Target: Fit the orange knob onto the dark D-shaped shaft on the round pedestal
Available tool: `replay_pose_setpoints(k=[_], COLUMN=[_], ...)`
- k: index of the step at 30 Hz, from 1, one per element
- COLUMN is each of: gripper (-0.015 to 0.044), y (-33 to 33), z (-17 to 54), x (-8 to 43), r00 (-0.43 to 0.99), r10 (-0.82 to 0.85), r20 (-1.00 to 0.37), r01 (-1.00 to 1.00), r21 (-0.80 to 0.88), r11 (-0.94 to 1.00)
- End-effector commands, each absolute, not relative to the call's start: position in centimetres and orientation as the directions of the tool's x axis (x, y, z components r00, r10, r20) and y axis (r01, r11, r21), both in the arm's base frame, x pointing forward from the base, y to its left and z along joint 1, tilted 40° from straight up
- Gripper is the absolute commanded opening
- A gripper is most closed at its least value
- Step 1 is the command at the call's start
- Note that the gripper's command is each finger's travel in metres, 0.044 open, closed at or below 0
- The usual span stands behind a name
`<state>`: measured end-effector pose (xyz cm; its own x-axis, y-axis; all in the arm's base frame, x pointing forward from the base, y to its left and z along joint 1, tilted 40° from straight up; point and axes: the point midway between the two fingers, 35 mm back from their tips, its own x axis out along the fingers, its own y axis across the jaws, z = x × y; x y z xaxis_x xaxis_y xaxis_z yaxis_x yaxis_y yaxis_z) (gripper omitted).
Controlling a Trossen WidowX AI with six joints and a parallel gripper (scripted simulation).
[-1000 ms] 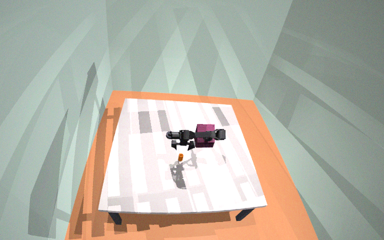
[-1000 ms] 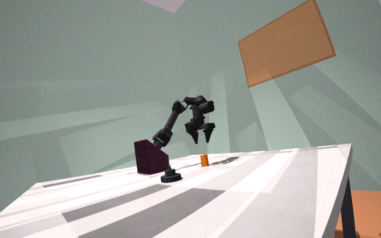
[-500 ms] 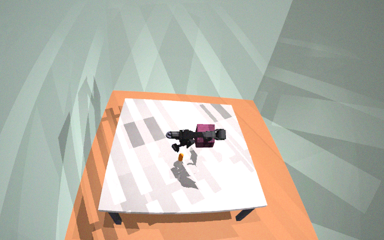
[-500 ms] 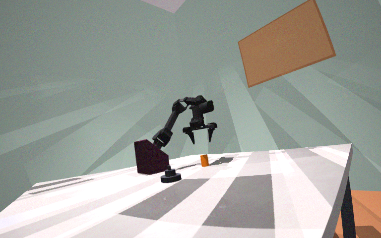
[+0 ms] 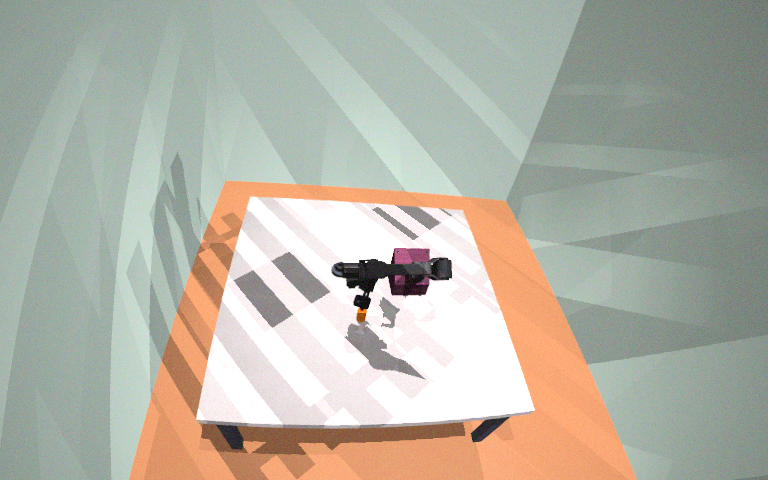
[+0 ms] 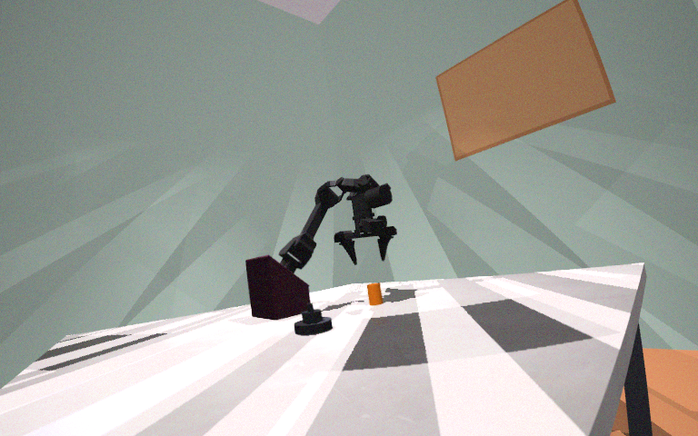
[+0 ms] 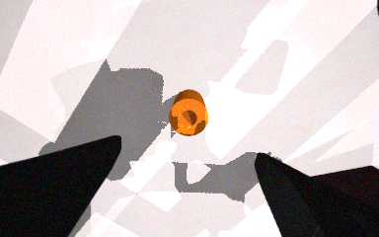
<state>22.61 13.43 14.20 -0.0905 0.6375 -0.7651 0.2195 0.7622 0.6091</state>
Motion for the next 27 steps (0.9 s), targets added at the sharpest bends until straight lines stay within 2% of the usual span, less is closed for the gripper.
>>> replay_pose_setpoints(k=[1,11,27], gripper=[0.0440,0.0440,0.0440], y=[13.5,13.5,16.8], z=[14.2,14.2,10.5], x=[22.7,22.7,22.2], r00=[-0.087,-0.087,-0.087], r10=[0.643,0.643,0.645], r20=[-0.761,-0.761,-0.759], r01=[-0.086,-0.086,-0.086], r21=[0.649,0.649,0.651], r11=[0.756,0.756,0.754])
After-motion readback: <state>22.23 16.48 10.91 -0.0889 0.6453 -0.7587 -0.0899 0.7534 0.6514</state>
